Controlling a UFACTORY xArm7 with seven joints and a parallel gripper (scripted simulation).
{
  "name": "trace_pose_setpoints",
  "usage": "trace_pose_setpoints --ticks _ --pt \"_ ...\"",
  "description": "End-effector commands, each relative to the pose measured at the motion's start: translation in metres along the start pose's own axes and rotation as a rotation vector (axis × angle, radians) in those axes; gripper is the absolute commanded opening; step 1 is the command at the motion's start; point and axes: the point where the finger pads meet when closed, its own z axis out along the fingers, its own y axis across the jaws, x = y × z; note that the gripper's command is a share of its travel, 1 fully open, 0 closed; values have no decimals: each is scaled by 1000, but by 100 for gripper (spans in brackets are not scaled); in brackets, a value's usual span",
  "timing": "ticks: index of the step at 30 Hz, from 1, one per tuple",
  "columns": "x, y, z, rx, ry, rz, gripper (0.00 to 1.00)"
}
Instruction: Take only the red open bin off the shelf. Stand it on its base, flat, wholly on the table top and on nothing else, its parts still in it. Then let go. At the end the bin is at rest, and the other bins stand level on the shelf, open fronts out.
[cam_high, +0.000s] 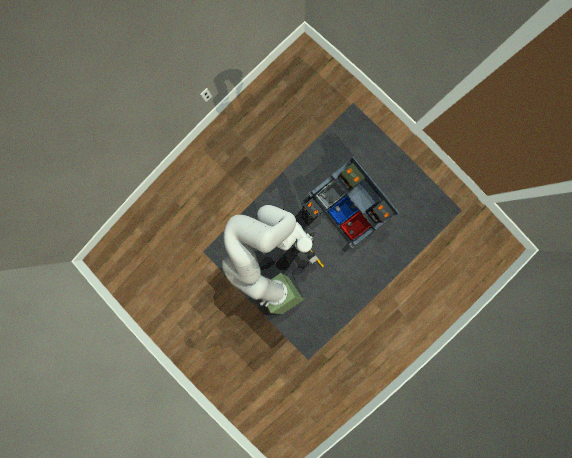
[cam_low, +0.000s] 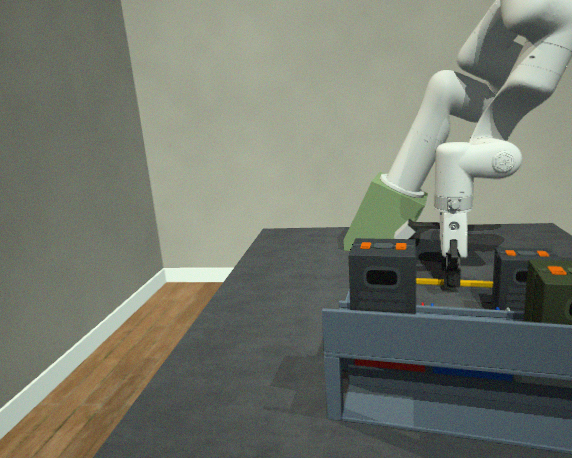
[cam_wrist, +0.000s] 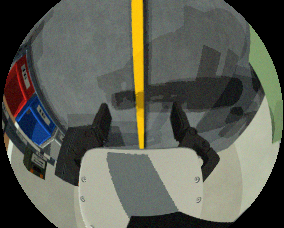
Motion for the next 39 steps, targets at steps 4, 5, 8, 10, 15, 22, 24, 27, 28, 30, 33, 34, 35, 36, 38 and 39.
trace_pose_setpoints --ticks 4,5,8,10,15,22,24,27,28,30,33,34,35,36,38,39 --pt "0 -1 -1 2 0 1 100" --pt "0 -1 -1 2 0 1 100" --pt "0 -1 -1 2 0 1 100" --pt "0 -1 -1 2 0 1 100" --pt "0 -1 -1 2 0 1 100" --pt "0 -1 -1 2 0 1 100" --pt "0 -1 -21 2 0 1 100" --pt "0 -1 -51 2 0 1 100" --pt "0 -1 -51 2 0 1 100" --pt "0 -1 -51 2 0 1 100" --pt "0 -1 -51 2 0 1 100" --pt "0 -1 -51 2 0 1 100" --pt "0 -1 -51 2 0 1 100" --pt "0 -1 -51 2 0 1 100" --pt "0 -1 -51 2 0 1 100" --pt "0 -1 -51 2 0 1 100"
